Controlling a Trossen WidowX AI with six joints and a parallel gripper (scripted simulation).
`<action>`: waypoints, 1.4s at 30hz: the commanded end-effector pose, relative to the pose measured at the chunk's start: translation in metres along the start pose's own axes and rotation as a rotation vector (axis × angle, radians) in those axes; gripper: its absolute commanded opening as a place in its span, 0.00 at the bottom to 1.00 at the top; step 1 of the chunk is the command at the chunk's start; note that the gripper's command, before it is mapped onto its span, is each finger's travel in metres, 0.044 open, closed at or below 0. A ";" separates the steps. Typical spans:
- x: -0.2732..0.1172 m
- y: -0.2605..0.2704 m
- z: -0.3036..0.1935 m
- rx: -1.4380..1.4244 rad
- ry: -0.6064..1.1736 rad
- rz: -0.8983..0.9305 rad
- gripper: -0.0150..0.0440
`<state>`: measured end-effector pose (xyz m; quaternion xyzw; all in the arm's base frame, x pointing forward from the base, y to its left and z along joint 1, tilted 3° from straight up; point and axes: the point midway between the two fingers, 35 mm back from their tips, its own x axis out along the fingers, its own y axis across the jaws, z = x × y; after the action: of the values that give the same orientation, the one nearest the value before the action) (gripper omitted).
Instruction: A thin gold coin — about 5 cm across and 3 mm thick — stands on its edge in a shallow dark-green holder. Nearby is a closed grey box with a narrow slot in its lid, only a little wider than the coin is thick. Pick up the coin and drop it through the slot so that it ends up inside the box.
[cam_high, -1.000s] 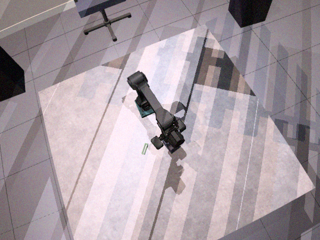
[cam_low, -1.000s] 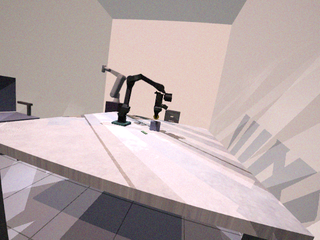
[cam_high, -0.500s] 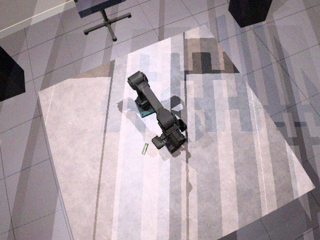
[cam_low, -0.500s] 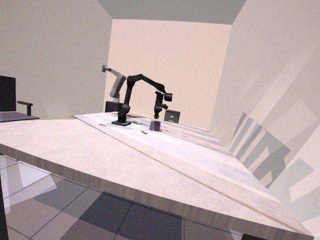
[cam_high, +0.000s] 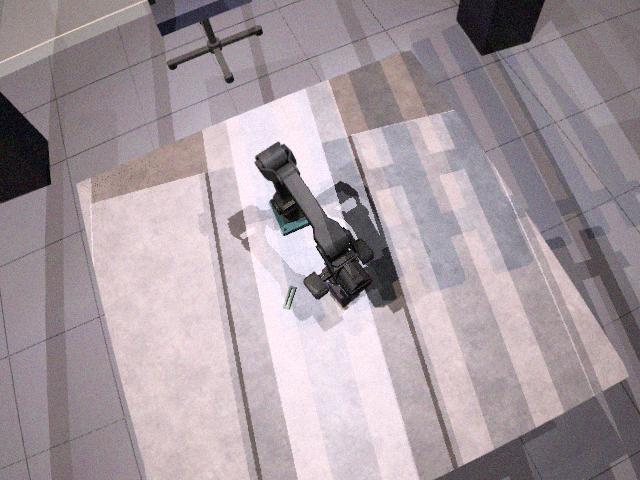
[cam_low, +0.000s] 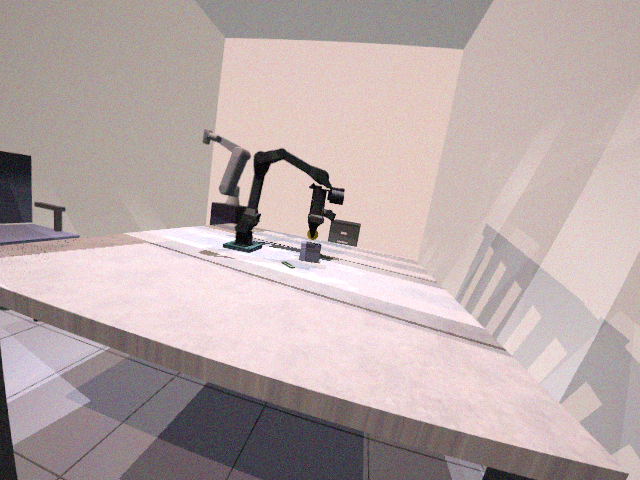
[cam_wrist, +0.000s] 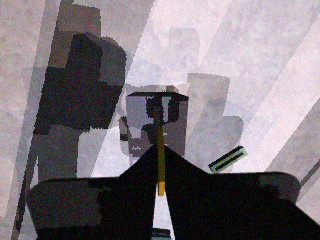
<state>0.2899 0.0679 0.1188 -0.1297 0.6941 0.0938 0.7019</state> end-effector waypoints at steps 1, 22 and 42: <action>0.003 0.000 0.000 -0.005 0.001 0.000 0.25; 0.014 0.000 0.000 -0.004 0.001 0.000 0.25; 0.003 0.000 0.000 -0.001 0.000 0.000 0.70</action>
<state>0.2891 0.0673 0.1085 -0.1299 0.6960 0.0942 0.6999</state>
